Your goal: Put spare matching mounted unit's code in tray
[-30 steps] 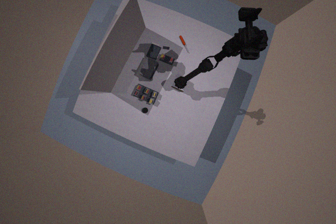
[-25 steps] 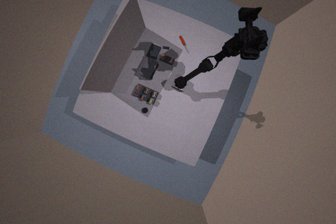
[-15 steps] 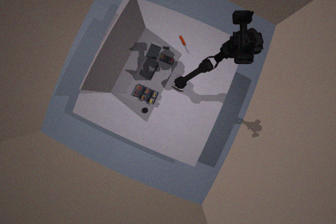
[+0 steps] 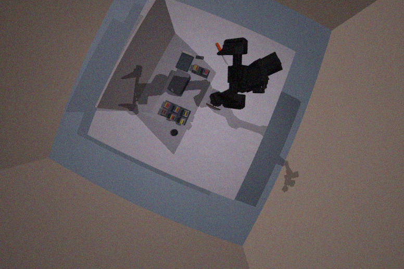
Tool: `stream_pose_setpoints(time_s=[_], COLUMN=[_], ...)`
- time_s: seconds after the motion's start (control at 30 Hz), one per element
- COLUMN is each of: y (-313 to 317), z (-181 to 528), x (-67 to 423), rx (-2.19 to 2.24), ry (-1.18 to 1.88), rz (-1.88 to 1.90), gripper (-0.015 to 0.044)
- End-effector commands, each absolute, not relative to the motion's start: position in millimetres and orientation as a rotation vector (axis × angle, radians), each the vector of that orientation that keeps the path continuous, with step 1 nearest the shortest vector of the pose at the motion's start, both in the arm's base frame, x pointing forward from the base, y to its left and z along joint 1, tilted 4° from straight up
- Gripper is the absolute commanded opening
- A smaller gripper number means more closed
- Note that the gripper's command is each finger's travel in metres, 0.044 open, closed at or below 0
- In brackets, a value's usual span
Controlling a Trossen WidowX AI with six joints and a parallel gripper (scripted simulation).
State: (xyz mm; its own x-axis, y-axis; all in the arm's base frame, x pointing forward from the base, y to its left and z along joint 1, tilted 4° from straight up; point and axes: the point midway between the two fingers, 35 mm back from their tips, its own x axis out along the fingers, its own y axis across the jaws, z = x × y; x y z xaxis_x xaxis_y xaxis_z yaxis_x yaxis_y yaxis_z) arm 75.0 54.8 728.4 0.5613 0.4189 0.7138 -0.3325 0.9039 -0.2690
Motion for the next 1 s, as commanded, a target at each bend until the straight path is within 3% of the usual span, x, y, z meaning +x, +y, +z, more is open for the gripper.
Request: stream_pose_setpoints(time_s=[0.0, 0.5, 0.97], y=[84.7, 122.8, 65.3], z=[702.9, 564.5, 374.2], x=[130.9, 306.5, 414.3], rx=[-0.187, -0.254, -0.260], ry=[-0.708, -0.085, 0.606], rz=[0.413, 0.351, 0.169], gripper=[0.0440, 0.0440, 0.0440])
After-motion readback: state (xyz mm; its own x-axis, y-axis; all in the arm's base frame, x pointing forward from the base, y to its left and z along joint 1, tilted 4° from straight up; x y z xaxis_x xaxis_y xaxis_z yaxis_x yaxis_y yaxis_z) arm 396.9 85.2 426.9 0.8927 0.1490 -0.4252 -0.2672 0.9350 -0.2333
